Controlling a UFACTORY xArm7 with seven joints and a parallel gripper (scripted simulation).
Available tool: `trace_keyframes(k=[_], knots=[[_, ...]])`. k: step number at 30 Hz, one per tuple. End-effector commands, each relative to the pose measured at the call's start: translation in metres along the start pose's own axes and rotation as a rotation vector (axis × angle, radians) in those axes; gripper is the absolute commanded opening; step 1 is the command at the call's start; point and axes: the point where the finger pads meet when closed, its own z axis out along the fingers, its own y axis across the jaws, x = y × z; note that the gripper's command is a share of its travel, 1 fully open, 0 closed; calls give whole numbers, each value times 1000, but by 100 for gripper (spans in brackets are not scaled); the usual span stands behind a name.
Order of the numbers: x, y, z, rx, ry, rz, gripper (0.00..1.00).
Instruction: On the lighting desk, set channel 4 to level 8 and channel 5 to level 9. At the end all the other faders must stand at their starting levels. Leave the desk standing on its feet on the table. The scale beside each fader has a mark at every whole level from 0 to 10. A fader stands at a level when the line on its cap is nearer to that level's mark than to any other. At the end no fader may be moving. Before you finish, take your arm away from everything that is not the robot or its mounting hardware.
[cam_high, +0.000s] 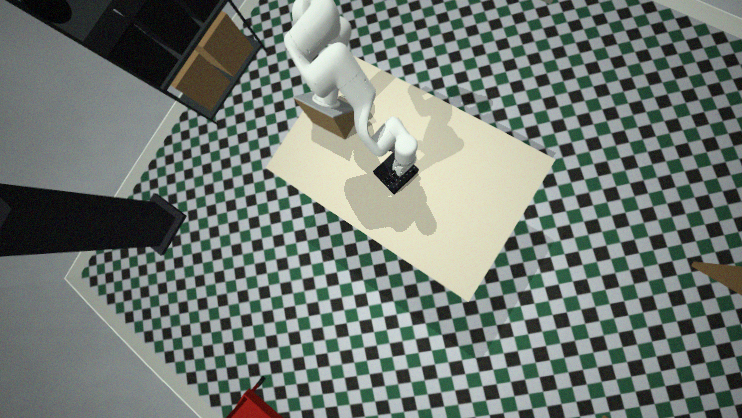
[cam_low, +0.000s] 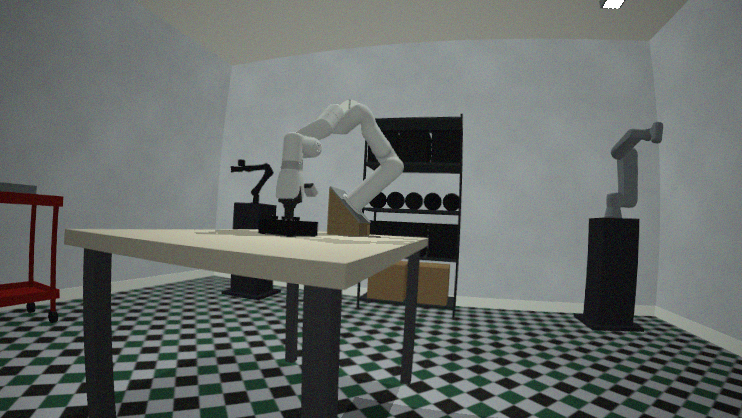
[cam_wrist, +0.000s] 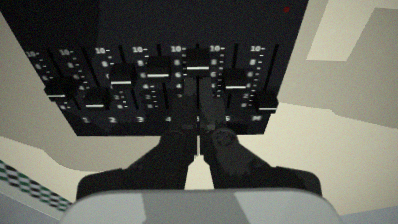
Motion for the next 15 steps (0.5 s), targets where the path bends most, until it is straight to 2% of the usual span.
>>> trace_keyframes(k=[1,15], knots=[[-2,0,-3,1,-5,0,0],[-2,0,-34,1,-5,0,0]])
